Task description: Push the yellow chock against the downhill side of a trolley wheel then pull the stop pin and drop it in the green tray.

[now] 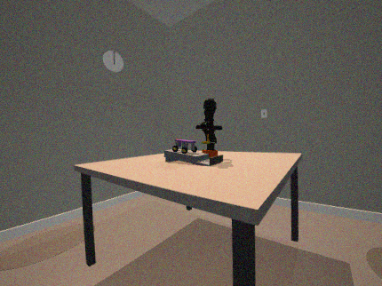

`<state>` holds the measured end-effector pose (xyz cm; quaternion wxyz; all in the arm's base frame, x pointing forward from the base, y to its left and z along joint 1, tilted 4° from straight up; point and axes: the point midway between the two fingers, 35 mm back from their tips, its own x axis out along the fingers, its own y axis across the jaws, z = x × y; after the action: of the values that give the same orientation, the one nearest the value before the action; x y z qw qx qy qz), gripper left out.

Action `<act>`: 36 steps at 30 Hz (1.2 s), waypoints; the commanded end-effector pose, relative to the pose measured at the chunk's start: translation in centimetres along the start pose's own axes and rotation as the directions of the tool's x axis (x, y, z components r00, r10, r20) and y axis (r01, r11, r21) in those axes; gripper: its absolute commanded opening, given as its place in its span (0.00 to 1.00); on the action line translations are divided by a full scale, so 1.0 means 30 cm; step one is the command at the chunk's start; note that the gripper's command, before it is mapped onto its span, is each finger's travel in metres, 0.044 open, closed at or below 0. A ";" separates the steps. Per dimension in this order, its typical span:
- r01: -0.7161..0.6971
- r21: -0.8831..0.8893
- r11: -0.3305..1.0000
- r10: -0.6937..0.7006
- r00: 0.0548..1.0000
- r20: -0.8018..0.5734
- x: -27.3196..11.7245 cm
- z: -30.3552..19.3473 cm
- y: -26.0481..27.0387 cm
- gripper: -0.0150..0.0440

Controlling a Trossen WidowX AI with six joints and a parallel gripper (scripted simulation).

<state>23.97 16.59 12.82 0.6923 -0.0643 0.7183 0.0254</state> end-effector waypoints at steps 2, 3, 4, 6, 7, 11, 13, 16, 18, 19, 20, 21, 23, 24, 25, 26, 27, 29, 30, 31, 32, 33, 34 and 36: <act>0.012 0.005 1.000 -0.012 1.000 0.005 0.005 0.039 0.005 0.25; 0.012 0.005 1.000 -0.012 1.000 0.005 0.007 0.047 0.006 0.25; 0.012 0.005 1.000 -0.012 1.000 0.005 0.008 0.056 0.007 0.25; 0.012 0.005 1.000 -0.012 1.000 0.006 0.011 0.071 0.008 0.25; 0.012 0.005 1.000 -0.012 1.000 0.006 0.012 0.078 0.009 0.25; 0.012 0.005 1.000 -0.012 1.000 0.007 0.015 0.100 0.011 0.25; 0.012 0.005 1.000 -0.012 1.000 0.007 0.017 0.099 0.011 0.25; 0.012 0.005 1.000 -0.012 1.000 0.006 0.034 0.096 0.010 0.25; 0.012 0.005 1.000 -0.012 1.000 0.006 0.054 0.094 0.010 0.25; 0.012 0.005 1.000 -0.012 1.000 0.006 0.065 0.096 0.012 0.25; 0.012 0.005 1.000 -0.012 1.000 0.006 0.072 0.097 0.012 0.25; 0.012 0.005 1.000 -0.012 1.000 0.006 0.079 0.098 0.013 0.25; 0.012 0.005 1.000 -0.012 1.000 0.006 0.093 0.099 0.013 0.25; 0.012 0.005 1.000 -0.012 1.000 0.006 0.100 0.099 0.013 0.25; 0.012 0.005 1.000 -0.012 1.000 0.006 0.108 0.099 0.013 0.25; 0.012 0.005 1.000 -0.012 1.000 0.006 0.115 0.100 0.013 0.25; 0.012 0.005 1.000 -0.012 1.000 0.006 0.123 0.100 0.014 0.25; 0.012 0.005 1.000 -0.012 1.000 0.006 0.138 0.100 0.013 0.25; 0.012 0.005 1.000 -0.012 1.000 0.006 0.145 0.101 0.013 0.25; 0.012 0.005 1.000 -0.012 1.000 0.006 0.153 0.101 0.013 0.25; 0.012 0.005 1.000 -0.012 1.000 0.006 0.160 0.101 0.013 0.25; 0.012 0.005 1.000 -0.012 1.000 0.006 0.168 0.101 0.013 0.25; 0.012 0.005 1.000 -0.012 1.000 0.006 0.175 0.101 0.013 0.25; 0.012 0.005 1.000 -0.012 1.000 0.006 0.189 0.101 0.012 0.25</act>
<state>26.83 17.19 7.99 0.6961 -0.0633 0.7149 0.0203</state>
